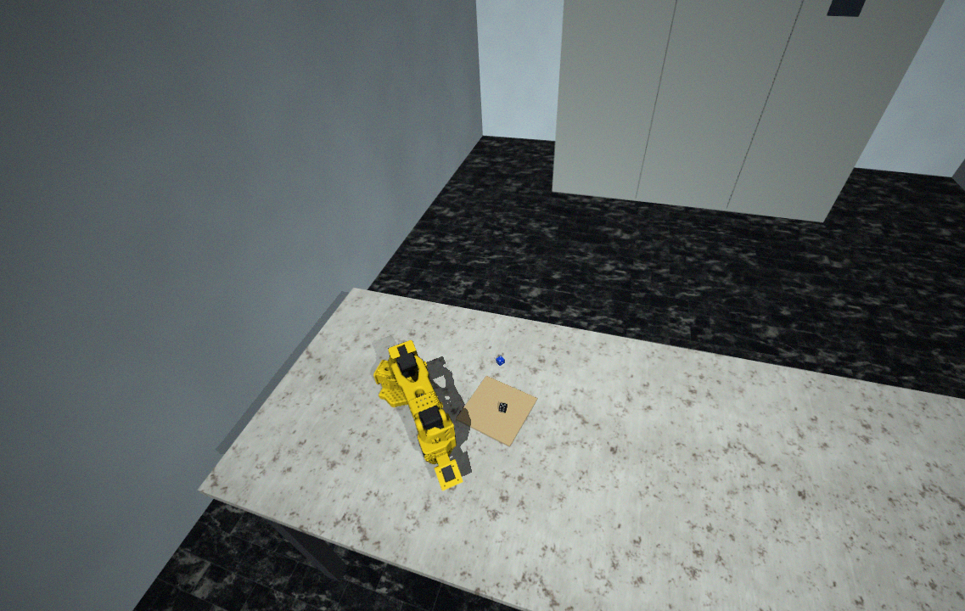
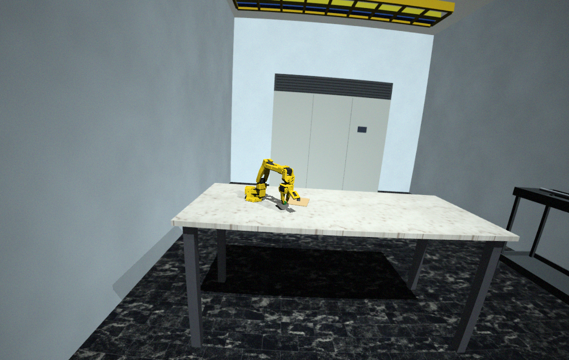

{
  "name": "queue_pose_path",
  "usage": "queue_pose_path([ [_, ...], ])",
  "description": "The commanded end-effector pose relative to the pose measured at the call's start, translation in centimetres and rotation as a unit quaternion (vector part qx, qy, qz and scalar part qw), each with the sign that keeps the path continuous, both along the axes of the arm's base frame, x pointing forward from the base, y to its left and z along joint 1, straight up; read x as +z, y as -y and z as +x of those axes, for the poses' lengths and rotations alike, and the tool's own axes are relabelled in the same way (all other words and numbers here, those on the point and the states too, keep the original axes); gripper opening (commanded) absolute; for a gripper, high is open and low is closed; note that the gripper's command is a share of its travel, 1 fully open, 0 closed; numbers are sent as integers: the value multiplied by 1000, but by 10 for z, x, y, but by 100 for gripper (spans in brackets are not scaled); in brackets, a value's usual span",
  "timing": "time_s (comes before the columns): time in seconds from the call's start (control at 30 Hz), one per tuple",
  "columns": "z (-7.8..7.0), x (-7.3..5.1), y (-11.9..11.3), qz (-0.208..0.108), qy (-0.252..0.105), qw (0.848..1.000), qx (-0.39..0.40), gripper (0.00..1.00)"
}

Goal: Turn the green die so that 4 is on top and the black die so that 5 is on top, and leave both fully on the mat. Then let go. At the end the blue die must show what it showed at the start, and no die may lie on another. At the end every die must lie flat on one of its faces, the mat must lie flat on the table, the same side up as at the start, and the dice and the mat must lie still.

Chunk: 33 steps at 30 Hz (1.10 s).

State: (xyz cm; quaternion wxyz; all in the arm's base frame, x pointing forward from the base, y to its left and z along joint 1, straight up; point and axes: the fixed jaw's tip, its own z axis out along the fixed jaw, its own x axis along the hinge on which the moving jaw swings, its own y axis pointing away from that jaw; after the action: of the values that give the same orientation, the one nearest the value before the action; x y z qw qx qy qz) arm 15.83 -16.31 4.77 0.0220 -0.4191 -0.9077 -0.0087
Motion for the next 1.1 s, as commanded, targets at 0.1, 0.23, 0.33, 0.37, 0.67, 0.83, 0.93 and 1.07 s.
queue_pose_path([
  [0.1, 7, 17, 5, -31, 29, 999, 1, 0],
  [0.23, 7, 17, 5, -31, 29, 999, 1, 0],
  [0.33, 7, 17, 5, -31, 29, 999, 1, 0],
  [0.37, 7, 17, 5, -31, 29, 999, 1, 0],
  [0.67, 14, 17, -4, -30, 30, 999, 26, 0],
  [0.83, 28, 16, -24, -29, 32, 996, 77, 0],
  [0.93, 31, 16, -30, -28, 32, 995, 91, 0],
  [1.07, 44, 15, -56, -26, 34, 987, 153, 0],
])
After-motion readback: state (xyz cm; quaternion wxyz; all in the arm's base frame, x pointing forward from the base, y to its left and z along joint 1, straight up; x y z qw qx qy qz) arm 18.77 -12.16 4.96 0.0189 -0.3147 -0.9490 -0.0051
